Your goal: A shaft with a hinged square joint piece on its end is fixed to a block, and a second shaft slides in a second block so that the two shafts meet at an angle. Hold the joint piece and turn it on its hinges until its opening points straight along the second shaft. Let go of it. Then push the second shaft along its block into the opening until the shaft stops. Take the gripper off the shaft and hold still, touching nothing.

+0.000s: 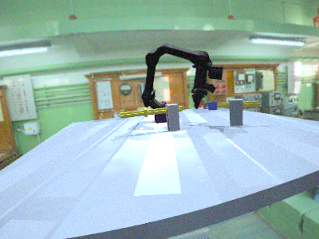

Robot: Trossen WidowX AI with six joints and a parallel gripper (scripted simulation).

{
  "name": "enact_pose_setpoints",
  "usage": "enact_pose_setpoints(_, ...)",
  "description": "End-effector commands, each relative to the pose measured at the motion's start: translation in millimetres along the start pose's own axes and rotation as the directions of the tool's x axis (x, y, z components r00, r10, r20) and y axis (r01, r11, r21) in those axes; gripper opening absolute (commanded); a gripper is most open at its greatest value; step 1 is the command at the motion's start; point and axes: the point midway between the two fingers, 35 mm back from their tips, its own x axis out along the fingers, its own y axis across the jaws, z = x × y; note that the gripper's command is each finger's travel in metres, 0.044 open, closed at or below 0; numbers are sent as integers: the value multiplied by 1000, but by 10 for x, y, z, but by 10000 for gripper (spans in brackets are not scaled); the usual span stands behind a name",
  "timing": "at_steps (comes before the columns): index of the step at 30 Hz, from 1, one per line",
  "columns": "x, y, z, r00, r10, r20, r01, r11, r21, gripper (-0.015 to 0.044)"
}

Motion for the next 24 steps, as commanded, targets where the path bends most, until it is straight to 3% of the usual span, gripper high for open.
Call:
enact_pose_setpoints(1,17,2,-10,1000,-4,-5,4,1000,-5,182)
enact_pose_setpoints(20,17,2,-10,1000,-4,-5,4,1000,-5,182)
enact_pose_setpoints(24,0,0,0,1000,0,0,0,1000,0,147)
